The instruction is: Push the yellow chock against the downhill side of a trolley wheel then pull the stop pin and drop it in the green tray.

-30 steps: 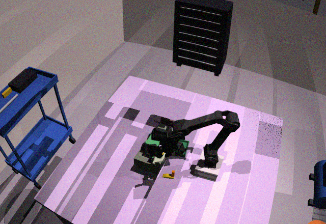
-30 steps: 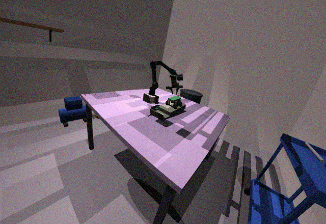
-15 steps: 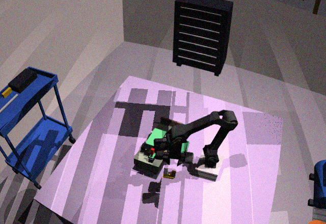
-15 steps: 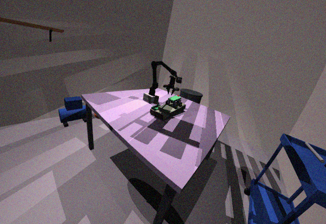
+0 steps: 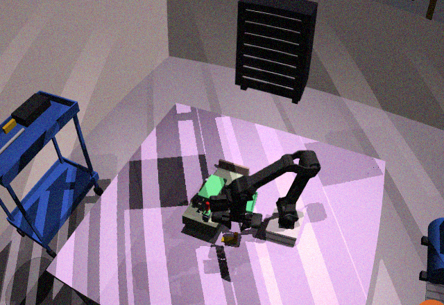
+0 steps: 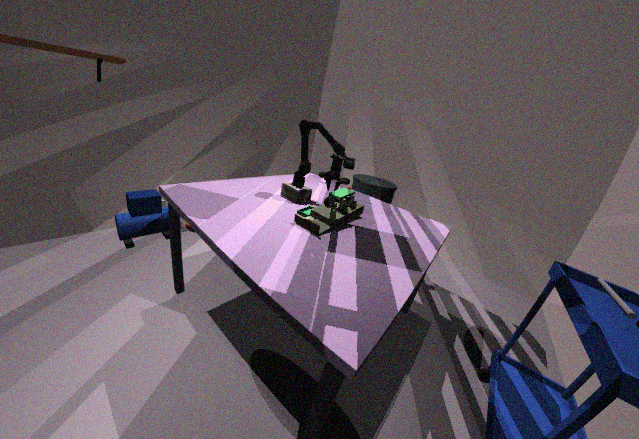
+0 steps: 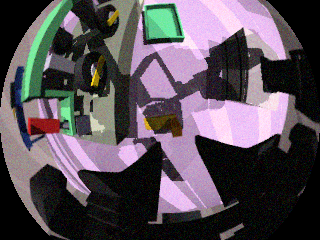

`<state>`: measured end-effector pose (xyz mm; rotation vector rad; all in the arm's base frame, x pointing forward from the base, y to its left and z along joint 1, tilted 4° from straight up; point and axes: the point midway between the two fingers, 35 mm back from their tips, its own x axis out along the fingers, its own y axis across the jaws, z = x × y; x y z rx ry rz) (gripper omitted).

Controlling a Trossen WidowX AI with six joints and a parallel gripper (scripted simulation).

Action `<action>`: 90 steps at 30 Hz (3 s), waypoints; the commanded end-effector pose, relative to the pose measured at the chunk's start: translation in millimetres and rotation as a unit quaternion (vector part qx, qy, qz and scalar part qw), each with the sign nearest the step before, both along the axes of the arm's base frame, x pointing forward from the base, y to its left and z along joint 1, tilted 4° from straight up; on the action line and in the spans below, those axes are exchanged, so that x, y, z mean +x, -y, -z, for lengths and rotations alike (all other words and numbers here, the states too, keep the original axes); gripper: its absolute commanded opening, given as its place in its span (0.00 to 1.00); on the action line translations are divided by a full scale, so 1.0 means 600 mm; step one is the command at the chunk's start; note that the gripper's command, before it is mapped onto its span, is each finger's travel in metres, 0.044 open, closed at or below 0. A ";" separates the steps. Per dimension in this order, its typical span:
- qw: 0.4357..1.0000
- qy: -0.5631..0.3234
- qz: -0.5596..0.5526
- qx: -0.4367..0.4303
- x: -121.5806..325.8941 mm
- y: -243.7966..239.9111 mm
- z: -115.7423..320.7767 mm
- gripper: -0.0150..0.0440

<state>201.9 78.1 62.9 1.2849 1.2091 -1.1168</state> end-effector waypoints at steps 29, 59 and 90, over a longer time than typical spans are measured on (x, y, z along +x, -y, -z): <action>1.000 -0.006 0.002 0.001 0.000 -0.005 0.070 0.58; 1.000 -0.001 0.000 0.000 0.004 -0.007 0.106 0.32; 1.000 -0.005 0.002 0.000 -0.012 0.009 -0.054 0.25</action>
